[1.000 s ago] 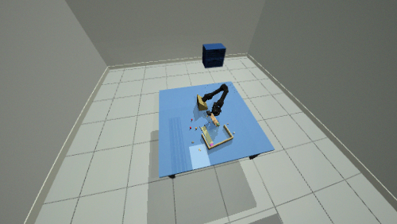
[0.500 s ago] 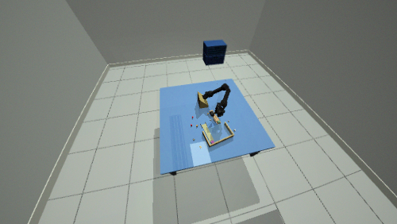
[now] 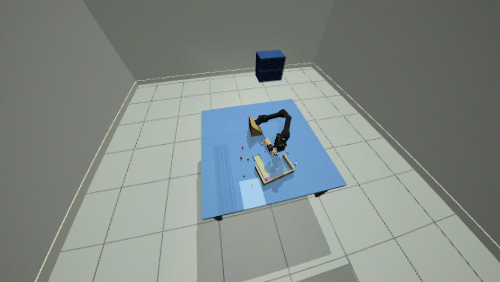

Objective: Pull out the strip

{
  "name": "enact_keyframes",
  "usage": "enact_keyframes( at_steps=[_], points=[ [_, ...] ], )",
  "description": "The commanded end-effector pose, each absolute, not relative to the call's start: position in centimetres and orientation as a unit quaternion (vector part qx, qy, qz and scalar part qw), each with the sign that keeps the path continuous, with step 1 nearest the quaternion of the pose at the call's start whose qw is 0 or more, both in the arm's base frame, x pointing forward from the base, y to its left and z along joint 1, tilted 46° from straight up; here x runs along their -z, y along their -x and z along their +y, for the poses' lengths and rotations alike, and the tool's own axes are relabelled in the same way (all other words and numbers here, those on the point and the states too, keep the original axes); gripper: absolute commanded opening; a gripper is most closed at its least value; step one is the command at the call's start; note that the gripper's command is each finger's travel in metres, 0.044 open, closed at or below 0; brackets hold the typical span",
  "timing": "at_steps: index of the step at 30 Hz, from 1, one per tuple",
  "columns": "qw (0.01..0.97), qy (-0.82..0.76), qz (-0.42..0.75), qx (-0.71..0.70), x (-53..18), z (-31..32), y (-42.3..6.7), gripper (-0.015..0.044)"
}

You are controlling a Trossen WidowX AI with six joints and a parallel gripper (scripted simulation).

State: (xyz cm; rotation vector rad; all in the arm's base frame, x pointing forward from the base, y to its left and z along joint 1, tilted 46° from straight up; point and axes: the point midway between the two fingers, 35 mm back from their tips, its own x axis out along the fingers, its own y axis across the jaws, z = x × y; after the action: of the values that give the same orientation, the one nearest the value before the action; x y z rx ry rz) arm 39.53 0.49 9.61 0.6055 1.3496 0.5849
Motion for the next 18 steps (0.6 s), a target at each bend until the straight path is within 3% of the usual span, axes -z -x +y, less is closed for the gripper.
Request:
enact_keyframes(
  at_steps=[1,8,18],
  points=[
    [0.698,-0.275,0.606,-0.263,-9.9,0.6,-40.7,0.044],
    [0.699,-0.274,0.606,-0.263,-9.3,1.1,-40.9,0.0256],
    [0.699,-0.274,0.606,-0.263,-8.2,2.3,-41.2,0.025]
  ],
)
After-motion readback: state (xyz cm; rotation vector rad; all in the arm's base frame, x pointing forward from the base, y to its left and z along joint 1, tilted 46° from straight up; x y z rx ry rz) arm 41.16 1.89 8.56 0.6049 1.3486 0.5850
